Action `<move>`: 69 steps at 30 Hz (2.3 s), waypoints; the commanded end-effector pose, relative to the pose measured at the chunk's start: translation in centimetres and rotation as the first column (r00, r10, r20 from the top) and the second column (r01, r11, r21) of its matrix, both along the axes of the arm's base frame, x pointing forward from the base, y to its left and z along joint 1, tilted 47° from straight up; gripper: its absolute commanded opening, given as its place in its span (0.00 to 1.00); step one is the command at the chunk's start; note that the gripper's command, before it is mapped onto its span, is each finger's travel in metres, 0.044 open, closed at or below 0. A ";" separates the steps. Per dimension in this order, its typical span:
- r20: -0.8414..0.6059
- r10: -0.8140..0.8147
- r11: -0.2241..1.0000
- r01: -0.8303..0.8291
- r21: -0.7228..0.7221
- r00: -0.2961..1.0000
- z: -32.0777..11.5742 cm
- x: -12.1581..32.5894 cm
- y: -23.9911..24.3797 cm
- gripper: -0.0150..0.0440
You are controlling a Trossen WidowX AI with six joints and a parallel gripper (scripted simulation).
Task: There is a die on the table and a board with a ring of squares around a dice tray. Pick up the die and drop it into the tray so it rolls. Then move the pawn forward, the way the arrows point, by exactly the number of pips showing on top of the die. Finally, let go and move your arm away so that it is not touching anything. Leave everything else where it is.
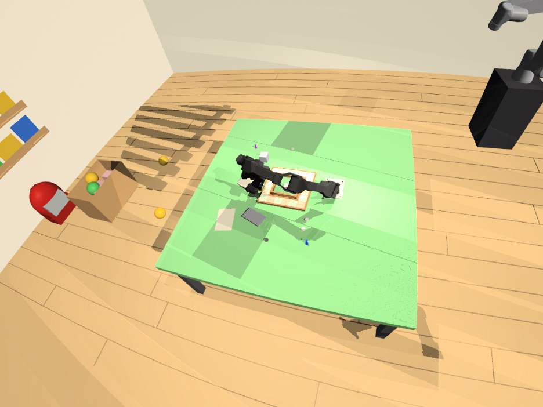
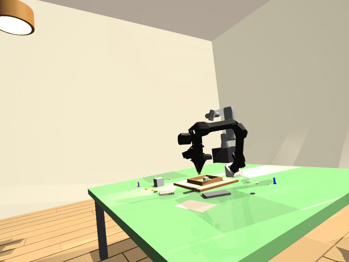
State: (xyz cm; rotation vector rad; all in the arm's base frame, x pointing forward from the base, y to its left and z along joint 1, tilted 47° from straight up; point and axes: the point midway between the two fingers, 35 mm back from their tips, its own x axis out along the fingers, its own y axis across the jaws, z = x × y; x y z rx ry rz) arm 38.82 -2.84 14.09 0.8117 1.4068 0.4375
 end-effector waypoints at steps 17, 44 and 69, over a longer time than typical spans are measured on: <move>0.024 -0.020 1.000 0.021 -0.015 1.000 3.7 -3.1 -2.5 0.25; -0.006 0.026 1.000 -0.026 -0.003 1.000 1.4 -11.2 1.2 0.25; -0.026 0.059 0.998 -0.059 0.009 0.998 -1.8 -17.6 4.4 0.25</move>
